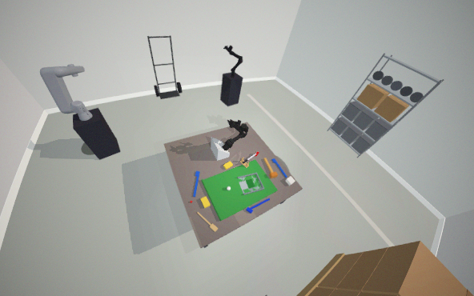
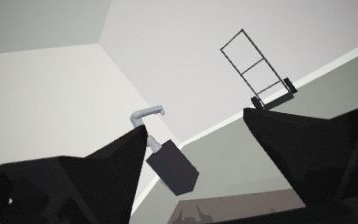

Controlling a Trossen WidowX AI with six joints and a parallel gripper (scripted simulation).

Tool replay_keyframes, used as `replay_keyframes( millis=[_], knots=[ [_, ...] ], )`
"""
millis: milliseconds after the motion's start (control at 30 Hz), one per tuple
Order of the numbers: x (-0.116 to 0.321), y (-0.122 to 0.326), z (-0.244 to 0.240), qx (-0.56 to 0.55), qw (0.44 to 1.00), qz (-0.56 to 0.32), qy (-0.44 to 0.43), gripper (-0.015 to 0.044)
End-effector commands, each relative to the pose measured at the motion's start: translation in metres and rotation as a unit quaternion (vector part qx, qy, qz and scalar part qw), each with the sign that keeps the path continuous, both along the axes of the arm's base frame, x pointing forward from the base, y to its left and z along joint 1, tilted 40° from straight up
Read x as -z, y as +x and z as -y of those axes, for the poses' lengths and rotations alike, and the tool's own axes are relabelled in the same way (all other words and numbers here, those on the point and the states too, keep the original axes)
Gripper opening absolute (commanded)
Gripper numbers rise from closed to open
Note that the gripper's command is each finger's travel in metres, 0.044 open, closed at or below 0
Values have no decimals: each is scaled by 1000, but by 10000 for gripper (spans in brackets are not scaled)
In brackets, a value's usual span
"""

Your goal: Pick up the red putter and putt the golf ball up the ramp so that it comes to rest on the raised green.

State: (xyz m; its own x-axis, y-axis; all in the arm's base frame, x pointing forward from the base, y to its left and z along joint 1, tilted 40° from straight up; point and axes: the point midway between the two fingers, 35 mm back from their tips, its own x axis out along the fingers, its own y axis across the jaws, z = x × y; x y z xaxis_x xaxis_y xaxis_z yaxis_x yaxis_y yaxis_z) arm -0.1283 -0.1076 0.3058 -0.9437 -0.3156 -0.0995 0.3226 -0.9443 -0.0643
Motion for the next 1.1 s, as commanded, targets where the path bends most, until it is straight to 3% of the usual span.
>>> replay_keyframes(
  millis=[0, 200, 433, 733, 900, 1067],
  knots=[
    [1, 1, 2, -7, 1000, 2, 6, 426],
    [36, 55, 63, -225, 955, 26, 190, 440],
    [83, 157, 96, -504, 773, -14, 385, 440],
    [131, 292, 48, -771, 381, -136, 492, 440],
    [148, 346, -15, -851, 125, -205, 467, 440],
    [155, 376, -88, -877, -119, -255, 389, 440]
  ],
)
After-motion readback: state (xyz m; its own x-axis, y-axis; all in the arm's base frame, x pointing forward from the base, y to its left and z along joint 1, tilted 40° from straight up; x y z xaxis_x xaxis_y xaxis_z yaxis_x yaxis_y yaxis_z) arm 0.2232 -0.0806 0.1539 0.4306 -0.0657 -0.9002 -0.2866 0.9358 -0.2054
